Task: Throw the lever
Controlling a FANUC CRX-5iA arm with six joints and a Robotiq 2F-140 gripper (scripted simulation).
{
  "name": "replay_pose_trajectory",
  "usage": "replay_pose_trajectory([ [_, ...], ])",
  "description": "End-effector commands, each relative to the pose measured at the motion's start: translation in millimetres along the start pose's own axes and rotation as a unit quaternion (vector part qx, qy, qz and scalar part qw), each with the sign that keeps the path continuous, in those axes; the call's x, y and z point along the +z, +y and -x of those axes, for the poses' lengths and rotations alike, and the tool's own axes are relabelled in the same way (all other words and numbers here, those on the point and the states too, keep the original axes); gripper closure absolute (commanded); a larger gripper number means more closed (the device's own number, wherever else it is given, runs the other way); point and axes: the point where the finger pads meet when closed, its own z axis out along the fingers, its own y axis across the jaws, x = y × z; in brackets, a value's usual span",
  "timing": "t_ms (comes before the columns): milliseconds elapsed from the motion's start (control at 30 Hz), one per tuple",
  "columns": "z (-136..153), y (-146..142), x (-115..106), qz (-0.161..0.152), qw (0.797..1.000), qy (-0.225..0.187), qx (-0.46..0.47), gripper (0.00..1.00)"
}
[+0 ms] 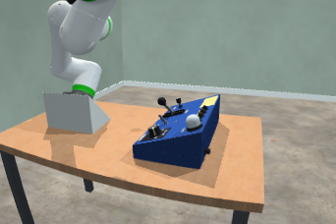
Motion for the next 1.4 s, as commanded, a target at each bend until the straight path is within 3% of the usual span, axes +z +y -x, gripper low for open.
replay_pose_trajectory([
  [0, 0, 0, 0, 0.0, 1.0, 0.0, 0.0, 0.0],
  [700, -7, 0, -5, -0.005, 1.0, 0.004, 0.003, 0.0],
  [833, -34, -4, -26, -0.03, 0.999, 0.02, 0.013, 0.0],
  [967, -82, -14, -75, -0.08, 0.995, 0.046, 0.033, 0.0],
  [1000, -82, -14, -75, -0.08, 0.995, 0.046, 0.033, 0.0],
  [1033, -96, -17, -93, -0.097, 0.993, 0.054, 0.039, 0.0],
  [1100, -96, -17, -93, -0.097, 0.993, 0.054, 0.039, 0.0],
  [1133, -110, -22, -114, -0.116, 0.99, 0.061, 0.045, 0.0],
  [1367, -110, -22, -114, -0.116, 0.99, 0.061, 0.045, 0.0],
])
